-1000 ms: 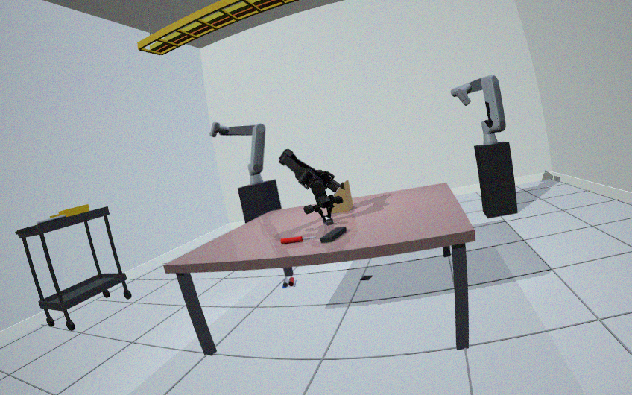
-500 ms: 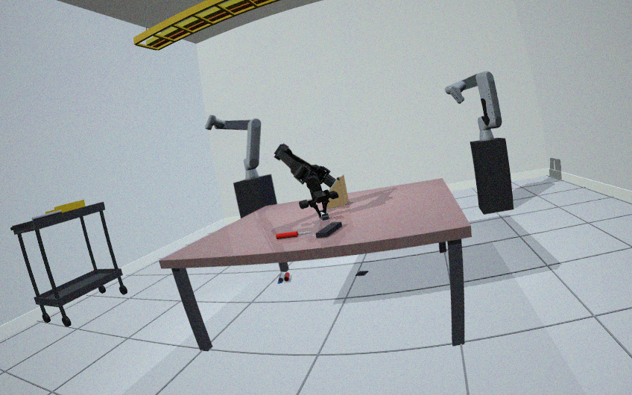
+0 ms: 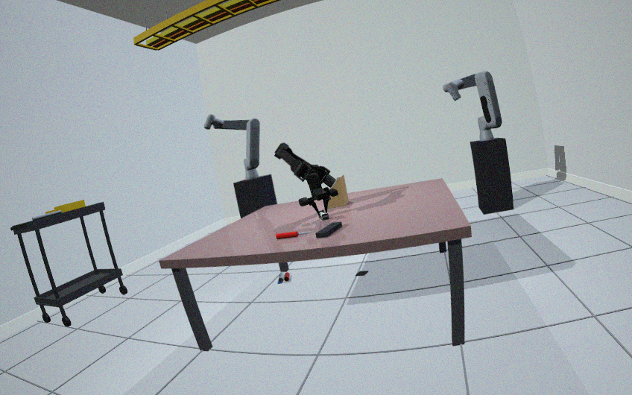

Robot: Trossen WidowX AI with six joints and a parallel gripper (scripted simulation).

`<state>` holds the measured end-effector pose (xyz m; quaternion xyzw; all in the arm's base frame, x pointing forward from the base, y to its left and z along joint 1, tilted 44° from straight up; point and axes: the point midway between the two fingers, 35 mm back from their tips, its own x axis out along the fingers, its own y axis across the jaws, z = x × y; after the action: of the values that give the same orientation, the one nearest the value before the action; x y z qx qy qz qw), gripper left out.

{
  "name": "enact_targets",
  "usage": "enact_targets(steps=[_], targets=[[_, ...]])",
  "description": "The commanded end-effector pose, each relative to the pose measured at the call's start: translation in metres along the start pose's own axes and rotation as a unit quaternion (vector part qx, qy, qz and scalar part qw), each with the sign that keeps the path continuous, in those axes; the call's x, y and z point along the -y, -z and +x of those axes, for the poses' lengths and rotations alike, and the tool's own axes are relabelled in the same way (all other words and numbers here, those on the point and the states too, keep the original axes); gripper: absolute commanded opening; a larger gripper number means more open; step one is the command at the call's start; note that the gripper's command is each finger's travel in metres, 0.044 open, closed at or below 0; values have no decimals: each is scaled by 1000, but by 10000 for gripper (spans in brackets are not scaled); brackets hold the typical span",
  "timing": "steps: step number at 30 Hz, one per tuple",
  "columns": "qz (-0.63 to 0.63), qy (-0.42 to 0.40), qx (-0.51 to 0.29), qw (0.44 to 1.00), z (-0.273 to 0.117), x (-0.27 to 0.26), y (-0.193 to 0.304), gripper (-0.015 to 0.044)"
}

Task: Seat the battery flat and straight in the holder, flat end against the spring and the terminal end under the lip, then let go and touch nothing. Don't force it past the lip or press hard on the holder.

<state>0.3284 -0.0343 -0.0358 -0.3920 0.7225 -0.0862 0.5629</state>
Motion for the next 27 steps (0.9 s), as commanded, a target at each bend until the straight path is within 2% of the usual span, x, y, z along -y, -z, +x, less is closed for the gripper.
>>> enact_targets(steps=[1, 3, 9, 11, 27], targets=[[4, -3, 1, 1000, -3, 0, -1, 168], [1, 0, 1, 1000, -8, -1, -1, 220], [3, -4, 2, 1000, -69, -6, 4, 378], [4, -4, 2, 1000, -75, -7, 5, 430], [4, -4, 2, 1000, -75, -8, 4, 440]])
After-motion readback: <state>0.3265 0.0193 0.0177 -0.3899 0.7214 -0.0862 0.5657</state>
